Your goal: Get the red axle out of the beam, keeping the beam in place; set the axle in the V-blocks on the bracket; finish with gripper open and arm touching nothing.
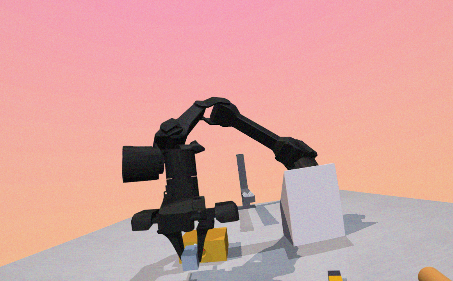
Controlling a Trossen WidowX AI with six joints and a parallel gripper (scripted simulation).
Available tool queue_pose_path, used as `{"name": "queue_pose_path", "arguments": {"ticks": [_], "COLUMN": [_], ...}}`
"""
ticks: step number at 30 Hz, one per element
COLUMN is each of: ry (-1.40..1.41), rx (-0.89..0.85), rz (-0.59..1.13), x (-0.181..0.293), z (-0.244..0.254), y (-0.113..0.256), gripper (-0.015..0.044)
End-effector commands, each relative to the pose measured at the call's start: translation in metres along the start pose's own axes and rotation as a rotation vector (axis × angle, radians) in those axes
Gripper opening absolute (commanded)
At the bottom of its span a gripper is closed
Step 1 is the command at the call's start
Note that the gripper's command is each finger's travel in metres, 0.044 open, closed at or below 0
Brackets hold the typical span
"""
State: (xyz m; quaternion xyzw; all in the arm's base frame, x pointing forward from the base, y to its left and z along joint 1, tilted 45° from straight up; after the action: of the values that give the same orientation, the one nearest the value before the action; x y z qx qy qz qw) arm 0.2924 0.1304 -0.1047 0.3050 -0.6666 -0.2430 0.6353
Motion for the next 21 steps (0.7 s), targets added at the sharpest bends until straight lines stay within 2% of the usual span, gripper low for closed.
{"name": "queue_pose_path", "arguments": {"ticks": [1, 21], "ry": [-0.006, -0.006], "rx": [0.005, 0.004], "rz": [-0.010, -0.011], "x": [-0.001, 0.002], "z": [-0.001, 0.001], "y": [0.010, 0.041], "gripper": [0.0000, 0.0000]}}
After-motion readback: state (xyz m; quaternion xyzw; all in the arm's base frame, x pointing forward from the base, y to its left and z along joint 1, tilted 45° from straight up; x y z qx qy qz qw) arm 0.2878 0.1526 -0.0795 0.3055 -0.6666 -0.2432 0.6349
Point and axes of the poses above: the point midway between the two fingers, 35 mm back from their tips, its own y axis back along the fingers, its own z axis across the jaws, x = y × z, the point moved 6 cm from there along y, back along the fingers, and after that the axes turned 9 degrees about -y, right-handed, at the moved point
